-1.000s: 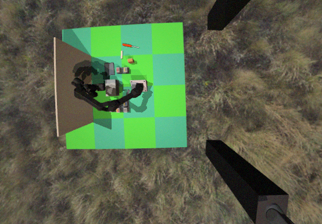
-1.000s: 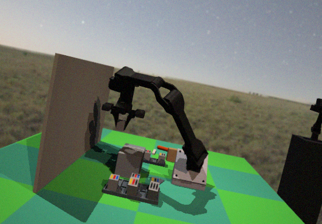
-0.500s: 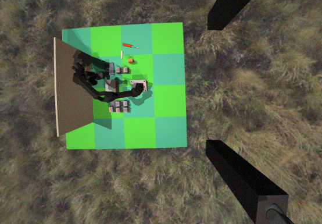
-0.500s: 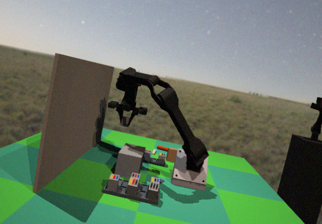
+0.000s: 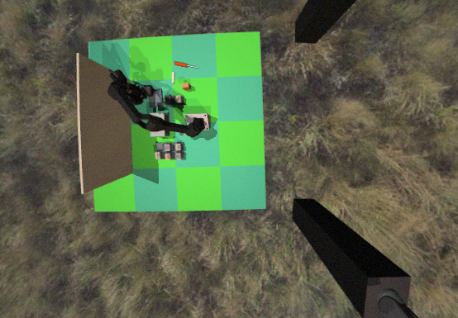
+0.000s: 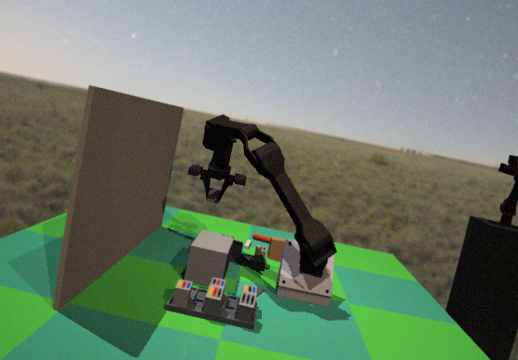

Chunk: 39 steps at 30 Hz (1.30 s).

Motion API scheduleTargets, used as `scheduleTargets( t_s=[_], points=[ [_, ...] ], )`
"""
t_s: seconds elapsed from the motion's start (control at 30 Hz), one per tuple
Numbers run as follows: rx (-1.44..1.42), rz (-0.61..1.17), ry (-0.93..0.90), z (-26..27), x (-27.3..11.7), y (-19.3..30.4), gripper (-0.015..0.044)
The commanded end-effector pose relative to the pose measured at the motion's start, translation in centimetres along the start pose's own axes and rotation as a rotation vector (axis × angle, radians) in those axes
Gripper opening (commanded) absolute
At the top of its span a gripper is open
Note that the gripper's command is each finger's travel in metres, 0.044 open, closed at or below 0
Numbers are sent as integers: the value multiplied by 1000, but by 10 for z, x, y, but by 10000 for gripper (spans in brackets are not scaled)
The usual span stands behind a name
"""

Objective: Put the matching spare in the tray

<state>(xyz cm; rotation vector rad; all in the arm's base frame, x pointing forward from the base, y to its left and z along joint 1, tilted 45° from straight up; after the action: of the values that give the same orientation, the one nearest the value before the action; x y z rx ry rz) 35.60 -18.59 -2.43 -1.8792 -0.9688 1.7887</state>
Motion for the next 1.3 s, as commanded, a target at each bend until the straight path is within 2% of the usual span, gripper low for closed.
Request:
scheduleTargets(
  t_s=[0.0,1.27],
  points=[
    [-11,3,0,6,1,12,0],
    [-11,5,0,2,27,15,0]
  ],
)
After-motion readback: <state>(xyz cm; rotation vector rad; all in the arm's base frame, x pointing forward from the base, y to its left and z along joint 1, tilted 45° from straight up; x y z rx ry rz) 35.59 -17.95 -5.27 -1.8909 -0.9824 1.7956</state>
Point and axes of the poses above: the point midway between the two fingers, 35 mm back from their tips, its own x axis out along the fingers, its own z axis across the jaws, y = z × x, the point moved 1 cm from there along -x, back along the fingers, and after that the axes turned 4 degrees about -x, right-handed, at the moved point
